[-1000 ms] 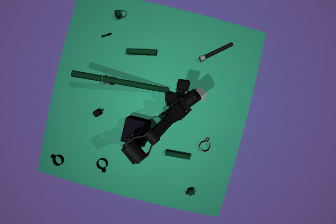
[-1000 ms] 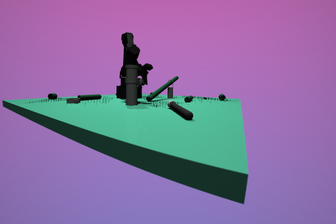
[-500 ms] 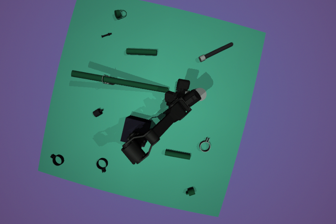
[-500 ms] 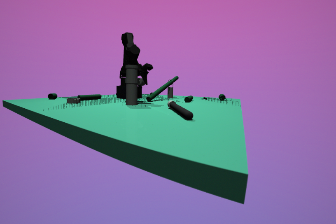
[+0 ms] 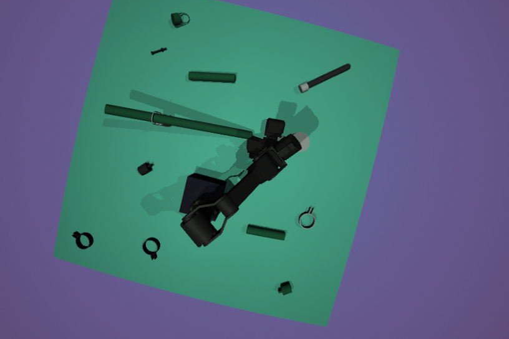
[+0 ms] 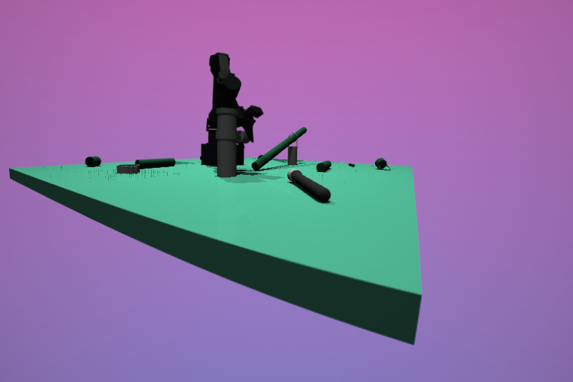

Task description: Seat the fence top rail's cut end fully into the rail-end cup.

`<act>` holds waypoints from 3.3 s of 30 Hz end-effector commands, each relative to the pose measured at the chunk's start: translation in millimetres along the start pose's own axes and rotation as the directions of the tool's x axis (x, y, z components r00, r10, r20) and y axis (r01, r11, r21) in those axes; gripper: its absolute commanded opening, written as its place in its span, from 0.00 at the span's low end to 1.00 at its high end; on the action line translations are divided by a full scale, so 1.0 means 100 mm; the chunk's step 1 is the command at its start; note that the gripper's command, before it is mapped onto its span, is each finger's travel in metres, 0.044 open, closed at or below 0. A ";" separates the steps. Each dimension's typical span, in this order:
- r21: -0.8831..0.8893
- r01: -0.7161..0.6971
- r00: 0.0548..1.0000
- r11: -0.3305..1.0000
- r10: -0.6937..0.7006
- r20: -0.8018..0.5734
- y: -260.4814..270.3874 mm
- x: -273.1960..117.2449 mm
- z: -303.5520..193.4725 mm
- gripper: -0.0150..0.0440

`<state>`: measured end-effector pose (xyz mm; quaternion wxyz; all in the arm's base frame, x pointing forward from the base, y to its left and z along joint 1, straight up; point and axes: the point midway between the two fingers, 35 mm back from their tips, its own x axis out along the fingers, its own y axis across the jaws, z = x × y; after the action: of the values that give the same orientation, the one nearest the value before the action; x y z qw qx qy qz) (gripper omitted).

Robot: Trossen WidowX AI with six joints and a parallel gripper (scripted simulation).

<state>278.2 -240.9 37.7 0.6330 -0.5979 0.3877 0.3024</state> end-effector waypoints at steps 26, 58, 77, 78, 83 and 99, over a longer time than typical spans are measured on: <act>0.039 0.005 1.000 0.999 -0.005 0.006 -0.23 -0.33 0.40 1.00; 0.990 0.058 0.998 -0.128 0.004 -0.058 -0.51 -1.23 1.60 1.00; 0.995 0.055 0.998 -0.078 0.019 -0.054 -0.51 -1.20 1.61 1.00; 0.998 0.051 0.998 -0.029 0.034 -0.050 -0.50 -1.18 1.62 1.00; 0.921 -0.044 0.986 0.387 0.163 -0.022 -0.47 -0.97 1.71 1.00; 0.000 -0.494 0.869 0.869 0.494 0.016 -0.29 -0.43 1.97 1.00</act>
<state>298.3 -57.9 115.7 0.7138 -0.3156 0.5807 0.2317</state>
